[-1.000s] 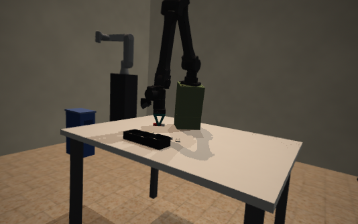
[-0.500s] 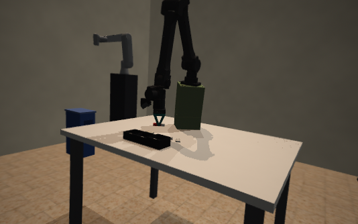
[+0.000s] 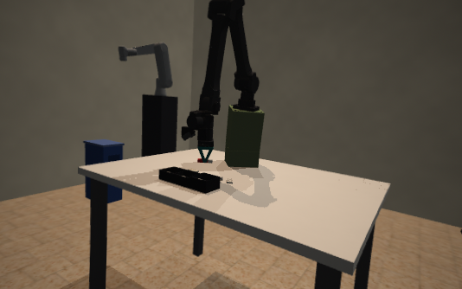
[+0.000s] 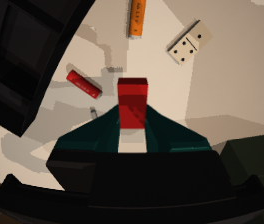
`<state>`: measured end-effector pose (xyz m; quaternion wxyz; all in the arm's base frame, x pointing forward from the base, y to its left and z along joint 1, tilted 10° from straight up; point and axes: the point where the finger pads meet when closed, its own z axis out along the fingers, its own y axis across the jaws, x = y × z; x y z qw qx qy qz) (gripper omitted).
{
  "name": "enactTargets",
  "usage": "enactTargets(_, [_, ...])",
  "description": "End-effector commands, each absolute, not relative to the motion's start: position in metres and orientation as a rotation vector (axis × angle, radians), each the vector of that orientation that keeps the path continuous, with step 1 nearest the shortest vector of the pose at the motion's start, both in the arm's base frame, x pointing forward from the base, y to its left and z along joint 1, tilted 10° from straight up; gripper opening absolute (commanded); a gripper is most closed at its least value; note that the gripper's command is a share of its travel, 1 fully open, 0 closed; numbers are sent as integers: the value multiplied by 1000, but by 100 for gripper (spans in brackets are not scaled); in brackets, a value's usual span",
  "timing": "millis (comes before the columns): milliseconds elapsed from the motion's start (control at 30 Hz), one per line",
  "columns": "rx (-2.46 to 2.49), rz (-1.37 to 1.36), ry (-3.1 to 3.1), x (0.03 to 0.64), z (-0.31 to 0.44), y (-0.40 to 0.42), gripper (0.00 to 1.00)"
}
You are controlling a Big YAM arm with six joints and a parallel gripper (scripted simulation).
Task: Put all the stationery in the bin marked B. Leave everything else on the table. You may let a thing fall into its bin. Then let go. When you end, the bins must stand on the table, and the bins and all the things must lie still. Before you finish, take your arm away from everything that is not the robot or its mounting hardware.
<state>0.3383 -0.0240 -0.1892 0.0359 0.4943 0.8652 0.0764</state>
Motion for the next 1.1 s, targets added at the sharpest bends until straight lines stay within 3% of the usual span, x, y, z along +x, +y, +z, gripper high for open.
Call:
enactTargets(0, [1510, 240, 2648, 341, -187, -25, 17])
enactTargets(1067, [1510, 240, 2648, 342, -187, -25, 17])
